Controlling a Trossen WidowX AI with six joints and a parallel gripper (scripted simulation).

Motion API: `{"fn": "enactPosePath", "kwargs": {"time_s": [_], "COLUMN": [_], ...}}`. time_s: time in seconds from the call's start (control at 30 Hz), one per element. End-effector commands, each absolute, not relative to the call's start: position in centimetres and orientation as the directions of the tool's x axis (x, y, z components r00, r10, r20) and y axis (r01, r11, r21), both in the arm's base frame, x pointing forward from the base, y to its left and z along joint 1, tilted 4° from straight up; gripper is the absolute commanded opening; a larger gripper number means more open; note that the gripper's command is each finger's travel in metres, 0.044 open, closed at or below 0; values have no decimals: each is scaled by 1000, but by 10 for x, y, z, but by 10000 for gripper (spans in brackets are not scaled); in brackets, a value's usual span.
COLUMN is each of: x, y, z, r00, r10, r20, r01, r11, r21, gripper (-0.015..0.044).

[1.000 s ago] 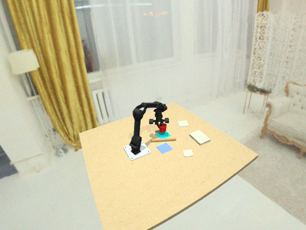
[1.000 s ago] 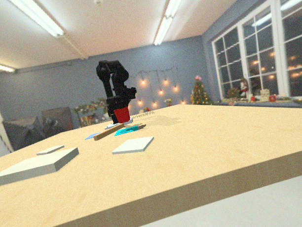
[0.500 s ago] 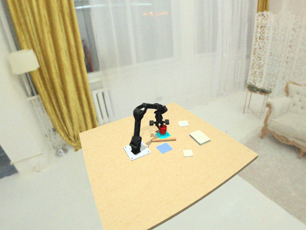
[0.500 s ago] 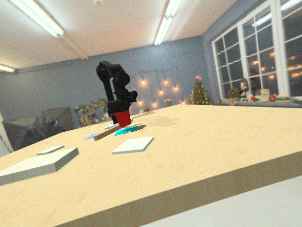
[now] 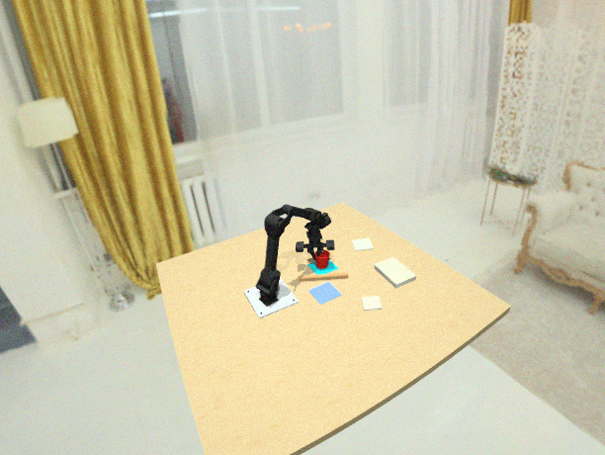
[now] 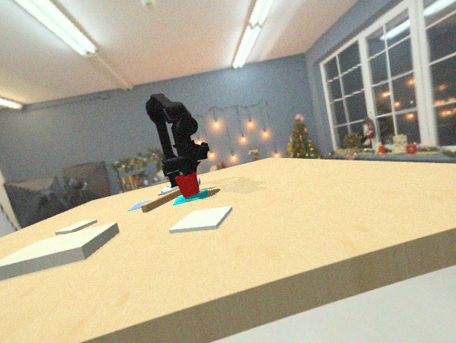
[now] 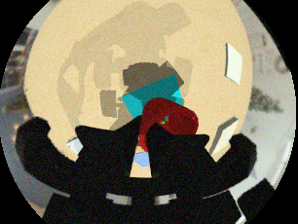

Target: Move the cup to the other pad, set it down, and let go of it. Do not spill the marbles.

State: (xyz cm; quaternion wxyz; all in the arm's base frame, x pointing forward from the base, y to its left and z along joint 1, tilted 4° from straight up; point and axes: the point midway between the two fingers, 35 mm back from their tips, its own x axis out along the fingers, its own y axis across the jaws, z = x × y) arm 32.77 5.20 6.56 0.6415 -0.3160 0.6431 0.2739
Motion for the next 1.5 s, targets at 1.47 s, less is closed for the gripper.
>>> {"fn": "enactPosePath", "kwargs": {"time_s": [1.47], "x": [327], "y": [54], "z": [91], "r00": [21], "r10": [-55], "r20": [-998], "r01": [-758], "r11": [650], "r21": [-52], "gripper": [128]}}
